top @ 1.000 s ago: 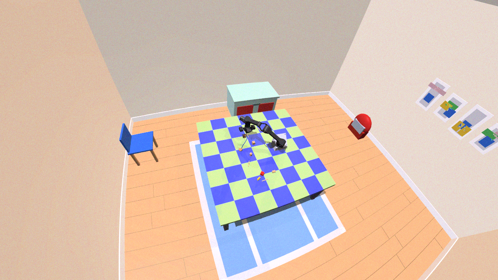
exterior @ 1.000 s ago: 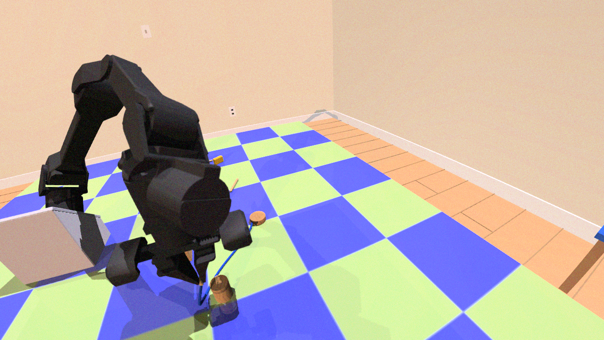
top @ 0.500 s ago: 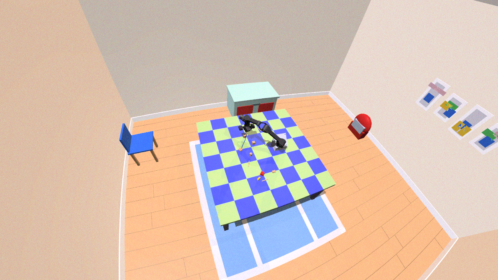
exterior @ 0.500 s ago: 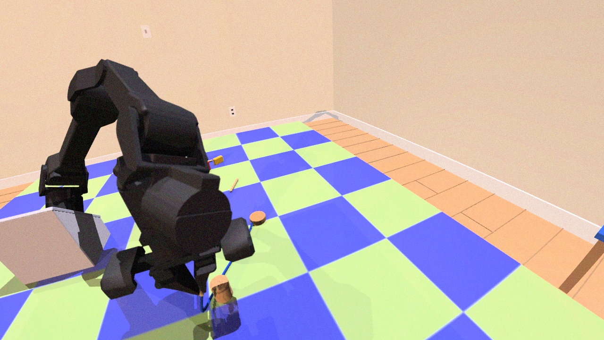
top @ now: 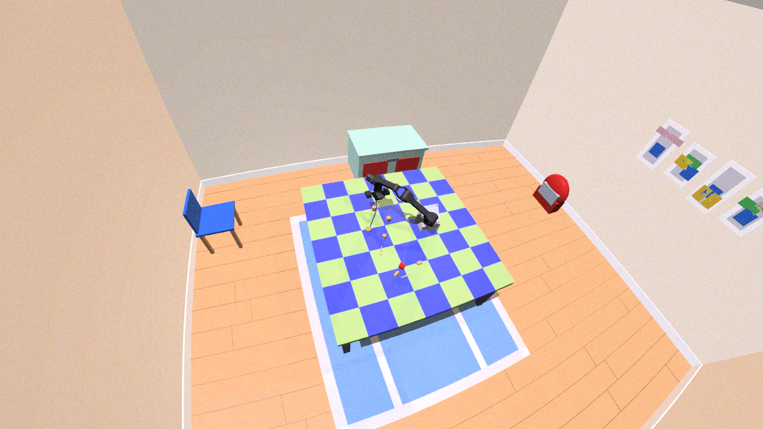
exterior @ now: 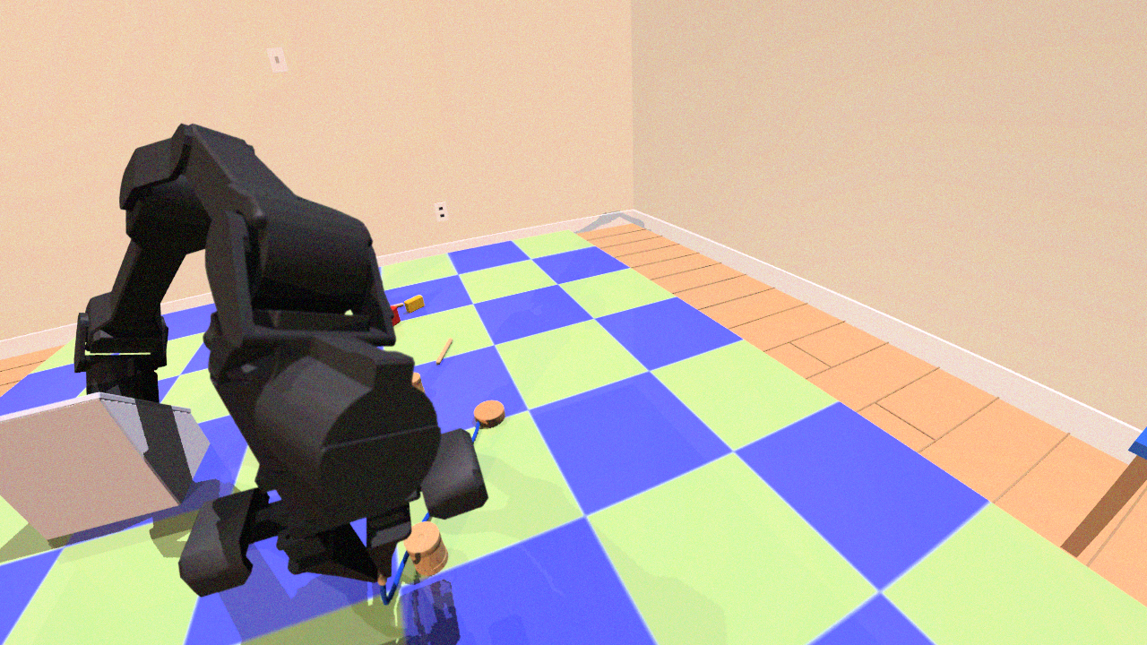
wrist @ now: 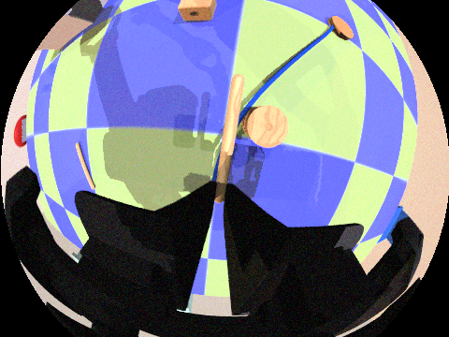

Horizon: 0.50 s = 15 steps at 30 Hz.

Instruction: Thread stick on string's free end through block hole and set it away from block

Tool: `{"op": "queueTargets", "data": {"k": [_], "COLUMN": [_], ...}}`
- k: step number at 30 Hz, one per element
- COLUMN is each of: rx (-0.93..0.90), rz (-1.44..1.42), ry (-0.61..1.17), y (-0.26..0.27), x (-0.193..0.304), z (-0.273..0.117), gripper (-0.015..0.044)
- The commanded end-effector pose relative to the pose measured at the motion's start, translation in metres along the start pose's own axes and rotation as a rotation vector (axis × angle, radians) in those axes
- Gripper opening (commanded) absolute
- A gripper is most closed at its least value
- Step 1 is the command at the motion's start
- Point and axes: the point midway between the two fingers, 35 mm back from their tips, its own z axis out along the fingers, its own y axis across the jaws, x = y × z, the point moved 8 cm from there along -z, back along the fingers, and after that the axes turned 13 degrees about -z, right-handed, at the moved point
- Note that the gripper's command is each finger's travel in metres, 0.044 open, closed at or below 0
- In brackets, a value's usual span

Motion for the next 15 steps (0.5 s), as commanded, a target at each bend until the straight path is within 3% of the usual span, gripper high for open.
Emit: {"op": "queueTargets", "data": {"k": [1,15], "rx": [-0.004,-0.006], "rz": [-0.004,-0.005], "ry": [0.001,0.005], "y": [0.0030,0.0077], "x": [0.0053,0.0052], "z": [0.0014,0.0064], "gripper": [0.0000,0.0000]}}
